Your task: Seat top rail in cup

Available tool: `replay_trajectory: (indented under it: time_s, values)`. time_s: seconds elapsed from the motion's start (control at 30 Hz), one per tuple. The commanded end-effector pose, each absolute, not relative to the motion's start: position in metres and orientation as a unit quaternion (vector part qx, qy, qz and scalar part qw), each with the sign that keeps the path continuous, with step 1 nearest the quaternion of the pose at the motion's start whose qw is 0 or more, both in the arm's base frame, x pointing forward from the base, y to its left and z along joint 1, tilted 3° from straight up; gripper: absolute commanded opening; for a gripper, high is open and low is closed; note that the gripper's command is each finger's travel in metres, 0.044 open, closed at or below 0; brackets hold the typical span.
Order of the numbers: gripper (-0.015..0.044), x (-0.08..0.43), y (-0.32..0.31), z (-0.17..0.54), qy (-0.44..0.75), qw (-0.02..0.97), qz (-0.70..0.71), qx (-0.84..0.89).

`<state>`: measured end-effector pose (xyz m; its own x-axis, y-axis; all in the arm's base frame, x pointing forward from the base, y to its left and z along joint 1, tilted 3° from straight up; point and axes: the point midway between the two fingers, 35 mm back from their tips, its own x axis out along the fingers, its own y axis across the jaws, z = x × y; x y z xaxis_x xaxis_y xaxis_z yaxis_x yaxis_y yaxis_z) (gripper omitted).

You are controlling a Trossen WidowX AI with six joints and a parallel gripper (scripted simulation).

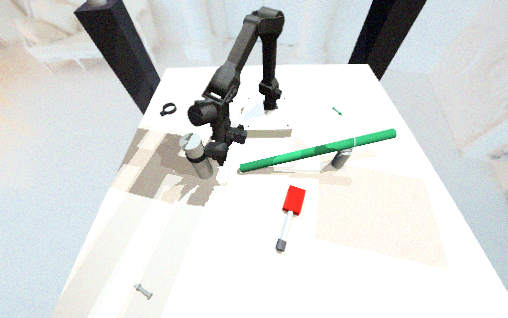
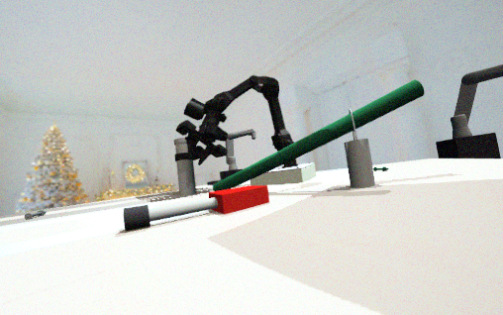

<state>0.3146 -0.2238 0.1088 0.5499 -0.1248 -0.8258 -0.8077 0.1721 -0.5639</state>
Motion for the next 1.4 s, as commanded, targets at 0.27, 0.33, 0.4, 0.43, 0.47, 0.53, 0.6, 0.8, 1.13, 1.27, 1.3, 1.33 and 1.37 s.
replay_trajectory:
  time_s: [0.27,0.33,0.4,0.43,0.47,0.53,0.6,0.8,1.13,1.27,1.3,1.33,1.37]
  values:
    - [0.0,0.306,-0.223,0.108,0.369,0.639,0.289,-0.61]
    - [0.0,0.304,-0.223,0.108,0.365,0.636,0.294,-0.613]
    - [0.0,0.302,-0.223,0.108,0.358,0.632,0.302,-0.617]
    - [0.0,0.301,-0.223,0.108,0.354,0.629,0.306,-0.62]
    - [0.0,0.3,-0.223,0.108,0.351,0.628,0.309,-0.622]
    - [0.0,0.299,-0.223,0.108,0.35,0.627,0.311,-0.623]
    - [0.0,0.299,-0.223,0.108,0.348,0.625,0.313,-0.625]
    - [0.0,0.3,-0.223,0.108,0.351,0.628,0.309,-0.622]
    - [0.0,0.301,-0.222,0.107,0.354,0.629,0.308,-0.62]
    - [0.0,0.301,-0.222,0.107,0.354,0.629,0.308,-0.62]
    - [0.0,0.301,-0.222,0.107,0.354,0.629,0.308,-0.62]
    - [0.0,0.301,-0.222,0.107,0.354,0.629,0.308,-0.62]
    - [0.0,0.301,-0.222,0.107,0.354,0.629,0.308,-0.62]
